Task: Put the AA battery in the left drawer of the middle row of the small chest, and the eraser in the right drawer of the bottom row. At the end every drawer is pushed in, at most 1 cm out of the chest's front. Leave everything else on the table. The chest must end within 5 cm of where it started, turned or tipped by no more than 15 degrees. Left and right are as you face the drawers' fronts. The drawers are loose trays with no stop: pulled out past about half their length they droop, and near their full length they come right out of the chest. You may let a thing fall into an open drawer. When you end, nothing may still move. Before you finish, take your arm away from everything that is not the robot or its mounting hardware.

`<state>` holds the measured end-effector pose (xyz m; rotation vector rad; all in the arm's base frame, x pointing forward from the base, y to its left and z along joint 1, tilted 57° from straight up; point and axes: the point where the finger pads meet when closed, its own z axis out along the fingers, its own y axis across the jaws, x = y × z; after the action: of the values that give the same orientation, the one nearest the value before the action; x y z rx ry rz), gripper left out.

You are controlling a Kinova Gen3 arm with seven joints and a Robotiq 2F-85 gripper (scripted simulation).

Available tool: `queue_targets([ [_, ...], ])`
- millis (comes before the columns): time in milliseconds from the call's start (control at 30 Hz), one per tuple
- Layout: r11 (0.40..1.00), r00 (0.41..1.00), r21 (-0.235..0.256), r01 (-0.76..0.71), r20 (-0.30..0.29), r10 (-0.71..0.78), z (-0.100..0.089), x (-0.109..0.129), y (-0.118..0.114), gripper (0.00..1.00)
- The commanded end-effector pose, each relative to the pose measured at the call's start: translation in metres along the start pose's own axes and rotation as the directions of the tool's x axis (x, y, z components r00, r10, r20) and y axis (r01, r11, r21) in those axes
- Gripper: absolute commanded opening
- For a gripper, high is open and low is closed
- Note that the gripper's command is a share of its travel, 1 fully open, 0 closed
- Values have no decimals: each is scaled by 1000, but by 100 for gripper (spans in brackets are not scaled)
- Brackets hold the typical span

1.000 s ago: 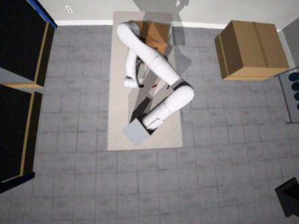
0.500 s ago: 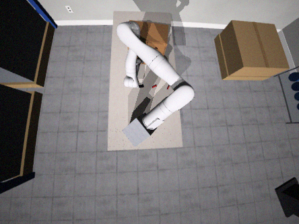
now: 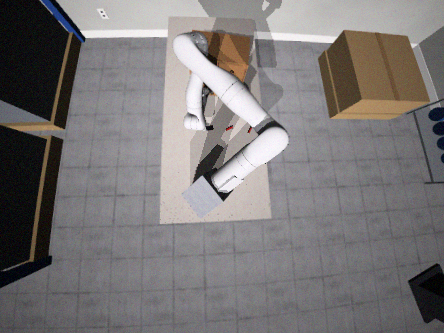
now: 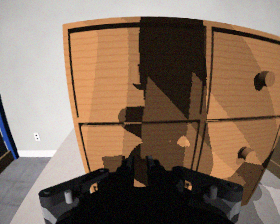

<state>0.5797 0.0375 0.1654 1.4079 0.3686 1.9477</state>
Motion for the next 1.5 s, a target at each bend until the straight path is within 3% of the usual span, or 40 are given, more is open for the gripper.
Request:
queue_targets([
  [0, 1000, 1000, 0, -1, -1, 1, 0, 1, 0, 13],
  [633, 1000, 1000, 0, -1, -1, 1, -6, -1, 0, 13],
  [1467, 1000, 1000, 0, -1, -1, 1, -33, -11, 0, 13],
])
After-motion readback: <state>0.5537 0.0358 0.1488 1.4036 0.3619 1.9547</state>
